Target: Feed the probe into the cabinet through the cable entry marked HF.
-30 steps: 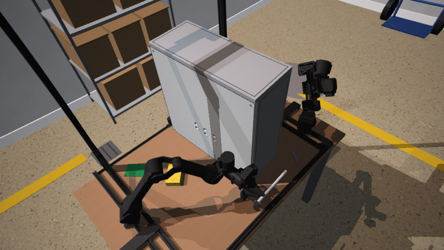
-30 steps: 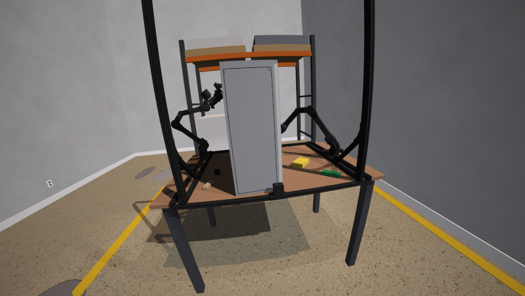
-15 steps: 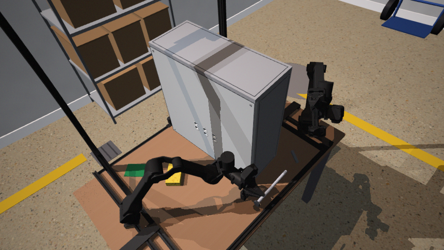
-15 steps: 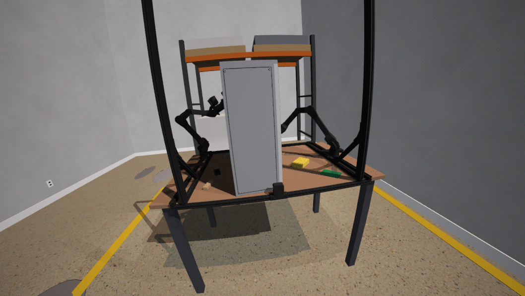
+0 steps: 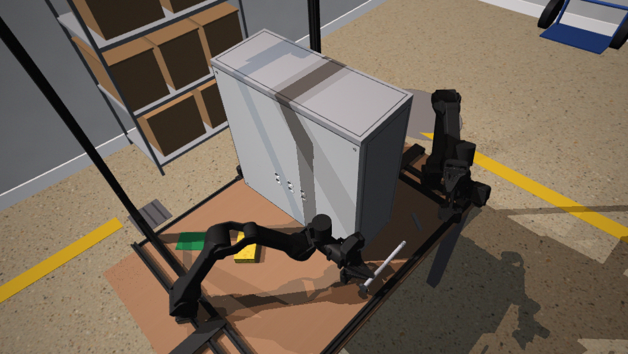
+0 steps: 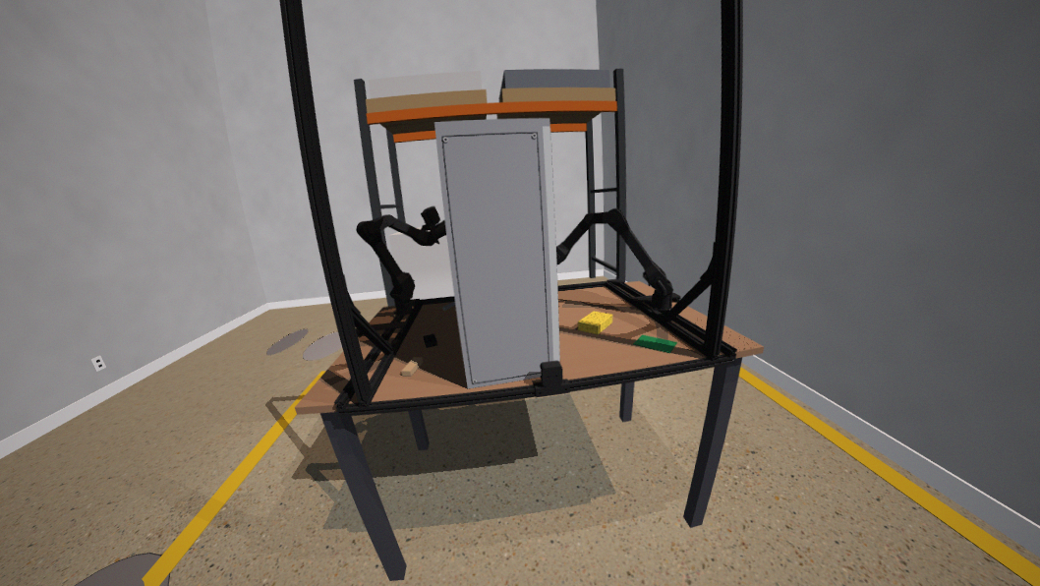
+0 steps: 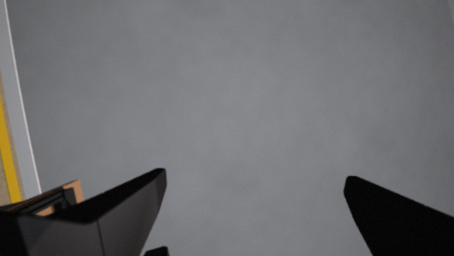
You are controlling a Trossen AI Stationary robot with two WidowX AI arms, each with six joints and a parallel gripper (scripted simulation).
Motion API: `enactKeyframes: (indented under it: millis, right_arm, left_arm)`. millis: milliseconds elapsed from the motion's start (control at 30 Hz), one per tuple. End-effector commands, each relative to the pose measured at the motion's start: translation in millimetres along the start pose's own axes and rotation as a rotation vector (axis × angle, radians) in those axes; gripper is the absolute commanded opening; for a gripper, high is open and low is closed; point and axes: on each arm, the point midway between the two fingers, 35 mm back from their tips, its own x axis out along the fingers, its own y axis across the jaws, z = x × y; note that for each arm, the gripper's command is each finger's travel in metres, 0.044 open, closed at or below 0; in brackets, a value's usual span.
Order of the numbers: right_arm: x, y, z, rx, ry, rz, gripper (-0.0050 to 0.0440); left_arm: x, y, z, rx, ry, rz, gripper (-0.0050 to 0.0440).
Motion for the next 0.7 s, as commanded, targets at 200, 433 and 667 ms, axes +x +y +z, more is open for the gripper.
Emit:
enactKeyframes:
  millis: [200, 433, 667]
  right_arm:
    - [0.1, 0.1, -0.2, 0.001, 0.004, -0.001, 0.0000]
    - [0.1, 0.1, -0.2, 0.001, 0.004, -0.001, 0.0000]
    - [0.1, 0.1, -0.2, 0.001, 0.004, -0.001, 0.0000]
  left_arm:
    - [-13.8, 73.5, -20.6, -0.100, 0.088, 0.143, 0.0440]
    - [-25.4, 108.7, -45.4, -0.143, 0.171, 0.221, 0.0440]
    - [-35.3, 130.8, -77.8, -0.154, 0.274, 0.279, 0.0440]
